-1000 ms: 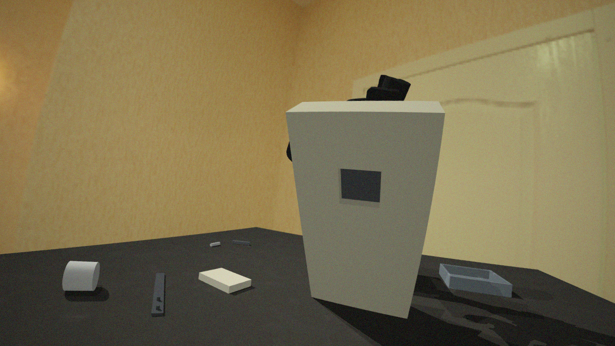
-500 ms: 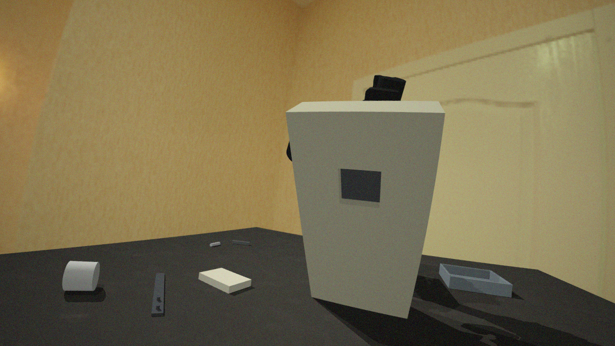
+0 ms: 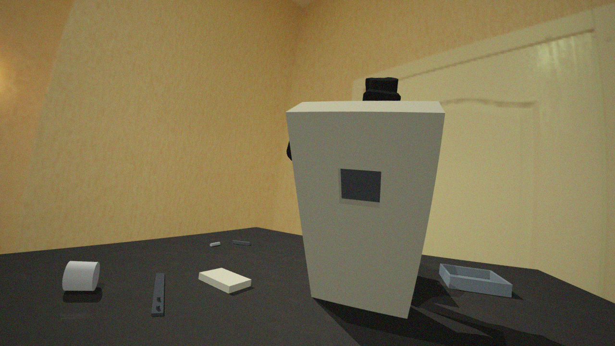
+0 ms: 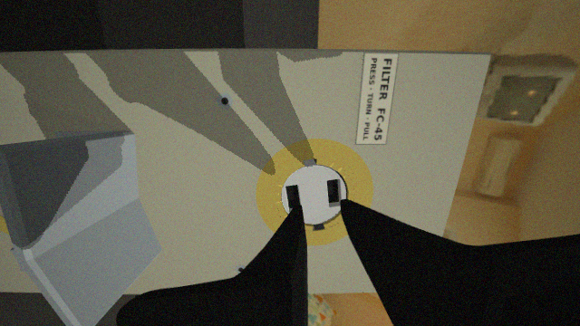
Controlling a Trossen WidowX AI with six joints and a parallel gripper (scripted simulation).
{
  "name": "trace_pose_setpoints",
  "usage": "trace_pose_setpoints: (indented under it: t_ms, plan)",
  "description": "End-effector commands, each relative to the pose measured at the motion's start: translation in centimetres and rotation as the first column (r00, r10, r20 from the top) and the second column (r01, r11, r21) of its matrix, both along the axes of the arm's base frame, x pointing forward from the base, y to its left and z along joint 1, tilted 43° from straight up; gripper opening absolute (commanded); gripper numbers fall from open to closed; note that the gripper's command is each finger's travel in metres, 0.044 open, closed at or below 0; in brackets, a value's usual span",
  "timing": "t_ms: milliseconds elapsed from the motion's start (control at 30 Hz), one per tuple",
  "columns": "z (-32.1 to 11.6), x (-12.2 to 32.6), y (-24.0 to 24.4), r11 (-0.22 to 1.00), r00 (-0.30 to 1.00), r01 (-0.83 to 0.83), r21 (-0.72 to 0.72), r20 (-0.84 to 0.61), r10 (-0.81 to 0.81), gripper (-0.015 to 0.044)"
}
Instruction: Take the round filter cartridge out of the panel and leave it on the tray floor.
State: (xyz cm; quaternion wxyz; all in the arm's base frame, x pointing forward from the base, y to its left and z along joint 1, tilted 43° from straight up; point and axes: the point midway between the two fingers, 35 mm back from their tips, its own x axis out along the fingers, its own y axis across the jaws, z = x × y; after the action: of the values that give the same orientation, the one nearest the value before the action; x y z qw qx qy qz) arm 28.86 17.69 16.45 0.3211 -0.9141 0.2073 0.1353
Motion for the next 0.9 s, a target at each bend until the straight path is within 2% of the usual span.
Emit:
trace_pose_setpoints:
  t_ms: [0, 867]
  plan:
    - [-0.31, 0.48, -0.24, 1.000, 1.000, -0.003, -0.004, -0.003, 0.003, 0.0110]
    - [-0.55, 1.25, -0.52, 1.000, 1.000, -0.005, -0.007, 0.003, 0.005, 0.0110]
